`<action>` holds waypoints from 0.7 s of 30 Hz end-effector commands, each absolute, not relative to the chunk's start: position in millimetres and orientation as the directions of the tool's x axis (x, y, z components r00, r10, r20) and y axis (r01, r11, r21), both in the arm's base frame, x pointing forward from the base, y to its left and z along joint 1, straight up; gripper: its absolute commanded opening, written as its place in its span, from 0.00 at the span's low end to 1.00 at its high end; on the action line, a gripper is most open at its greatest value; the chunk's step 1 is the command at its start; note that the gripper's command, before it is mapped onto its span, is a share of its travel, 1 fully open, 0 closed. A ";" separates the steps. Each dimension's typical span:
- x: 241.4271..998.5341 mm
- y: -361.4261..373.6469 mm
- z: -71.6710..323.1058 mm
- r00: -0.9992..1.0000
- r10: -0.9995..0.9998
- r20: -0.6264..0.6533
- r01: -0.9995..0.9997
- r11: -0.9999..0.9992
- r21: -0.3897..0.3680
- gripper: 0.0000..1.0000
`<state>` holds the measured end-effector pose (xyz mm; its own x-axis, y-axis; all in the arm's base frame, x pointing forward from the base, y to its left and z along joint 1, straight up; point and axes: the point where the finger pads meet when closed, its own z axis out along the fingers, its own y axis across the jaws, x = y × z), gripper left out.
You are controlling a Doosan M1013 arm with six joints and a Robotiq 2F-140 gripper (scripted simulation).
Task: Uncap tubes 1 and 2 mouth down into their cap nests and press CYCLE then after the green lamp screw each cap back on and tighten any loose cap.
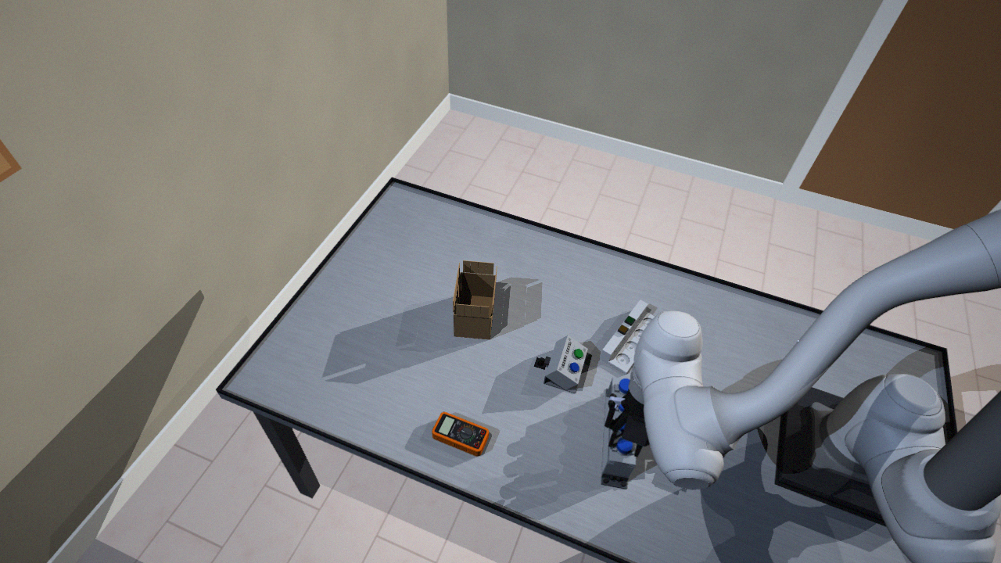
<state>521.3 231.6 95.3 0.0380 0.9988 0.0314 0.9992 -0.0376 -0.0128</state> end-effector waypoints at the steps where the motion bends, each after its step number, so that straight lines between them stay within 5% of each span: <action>1: 521.6 232.0 95.9 0.268 0.963 -0.001 0.963 -0.268 -0.003 0.41; 9: 521.7 232.0 95.9 0.340 0.940 -0.001 0.940 -0.340 -0.003 0.41; 10: 521.7 232.0 95.9 0.340 0.940 -0.001 0.940 -0.340 -0.003 0.30; 21: 521.7 232.0 95.9 0.340 0.940 -0.001 0.940 -0.340 -0.003 0.30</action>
